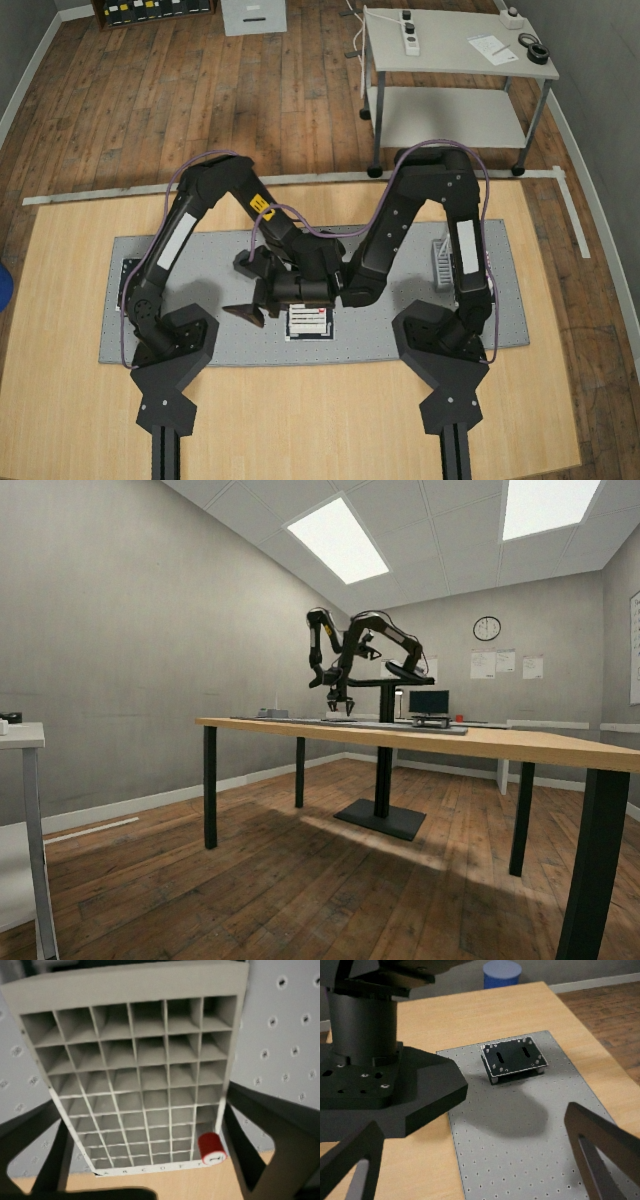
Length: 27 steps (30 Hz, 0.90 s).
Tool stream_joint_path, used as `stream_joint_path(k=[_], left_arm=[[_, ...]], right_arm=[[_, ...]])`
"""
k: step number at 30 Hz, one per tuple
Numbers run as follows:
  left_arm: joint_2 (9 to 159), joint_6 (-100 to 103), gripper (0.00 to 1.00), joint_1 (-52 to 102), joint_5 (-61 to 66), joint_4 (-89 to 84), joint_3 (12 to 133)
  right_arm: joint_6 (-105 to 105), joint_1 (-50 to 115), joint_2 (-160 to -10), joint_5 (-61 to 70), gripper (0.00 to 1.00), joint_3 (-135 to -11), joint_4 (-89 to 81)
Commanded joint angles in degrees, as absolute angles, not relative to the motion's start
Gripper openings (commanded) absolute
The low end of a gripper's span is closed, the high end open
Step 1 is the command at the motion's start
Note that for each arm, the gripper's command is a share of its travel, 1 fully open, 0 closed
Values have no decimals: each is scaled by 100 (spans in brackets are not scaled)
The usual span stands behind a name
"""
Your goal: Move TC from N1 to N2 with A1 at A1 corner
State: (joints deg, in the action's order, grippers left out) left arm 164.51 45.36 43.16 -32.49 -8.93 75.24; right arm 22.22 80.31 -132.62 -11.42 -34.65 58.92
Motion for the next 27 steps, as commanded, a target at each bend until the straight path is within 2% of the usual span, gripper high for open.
stream_joint_path(k=[1,7,12,27], left_arm=[[15776,4941,84,4757,-3202,-1509,7302],[15031,5439,84,5200,-3105,-2365,7230],[14970,5374,84,5177,-3218,-2350,7263],[13200,3201,84,3664,-3516,-738,4884]], right_arm=[[2259,8089,-13214,-1086,100,-3461,6078],[2259,8089,-13214,-1086,100,-3461,6078],[2259,8089,-13214,-1086,100,-3461,6078],[2259,8089,-13214,-1086,100,-3461,6078]])
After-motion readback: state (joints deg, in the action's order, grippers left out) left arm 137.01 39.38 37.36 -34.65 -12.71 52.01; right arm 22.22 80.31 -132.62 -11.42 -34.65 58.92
